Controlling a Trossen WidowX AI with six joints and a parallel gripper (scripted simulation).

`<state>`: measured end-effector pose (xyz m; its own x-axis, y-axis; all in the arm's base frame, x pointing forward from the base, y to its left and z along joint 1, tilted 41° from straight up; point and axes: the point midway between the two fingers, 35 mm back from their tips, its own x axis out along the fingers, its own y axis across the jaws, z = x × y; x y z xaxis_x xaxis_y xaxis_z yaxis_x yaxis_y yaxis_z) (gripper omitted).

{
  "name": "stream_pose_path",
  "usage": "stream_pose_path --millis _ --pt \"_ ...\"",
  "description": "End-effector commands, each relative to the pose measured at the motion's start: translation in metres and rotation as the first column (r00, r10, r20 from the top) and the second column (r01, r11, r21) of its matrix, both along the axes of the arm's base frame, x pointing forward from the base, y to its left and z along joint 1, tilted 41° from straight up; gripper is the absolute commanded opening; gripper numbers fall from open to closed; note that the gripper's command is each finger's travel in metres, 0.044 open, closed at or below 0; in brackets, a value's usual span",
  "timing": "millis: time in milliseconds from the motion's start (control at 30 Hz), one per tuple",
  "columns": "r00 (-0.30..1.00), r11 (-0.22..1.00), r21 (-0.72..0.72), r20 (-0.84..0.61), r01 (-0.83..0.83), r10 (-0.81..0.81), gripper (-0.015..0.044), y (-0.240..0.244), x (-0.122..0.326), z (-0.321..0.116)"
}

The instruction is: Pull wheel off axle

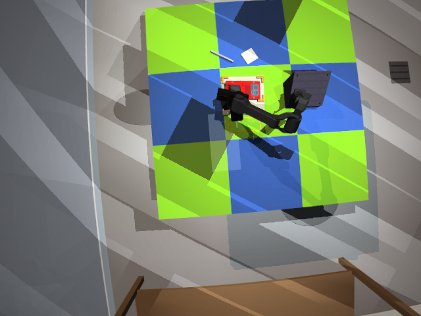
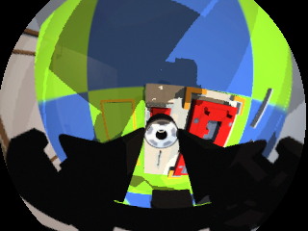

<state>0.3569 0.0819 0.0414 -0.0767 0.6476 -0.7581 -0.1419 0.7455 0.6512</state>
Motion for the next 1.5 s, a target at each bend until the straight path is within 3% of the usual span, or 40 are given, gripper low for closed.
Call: stream_pose_path --millis 0,500,1467 --pt "1.000 1.000 -0.002 0.004 -0.004 0.004 0.0000 -0.001 0.000 0.001" --pt "1.000 1.000 -0.003 0.003 -0.004 0.004 0.0000 -0.024 0.002 0.030" --pt "1.000 1.000 0.002 -0.002 -0.003 0.003 0.0000 0.034 -0.068 0.086"
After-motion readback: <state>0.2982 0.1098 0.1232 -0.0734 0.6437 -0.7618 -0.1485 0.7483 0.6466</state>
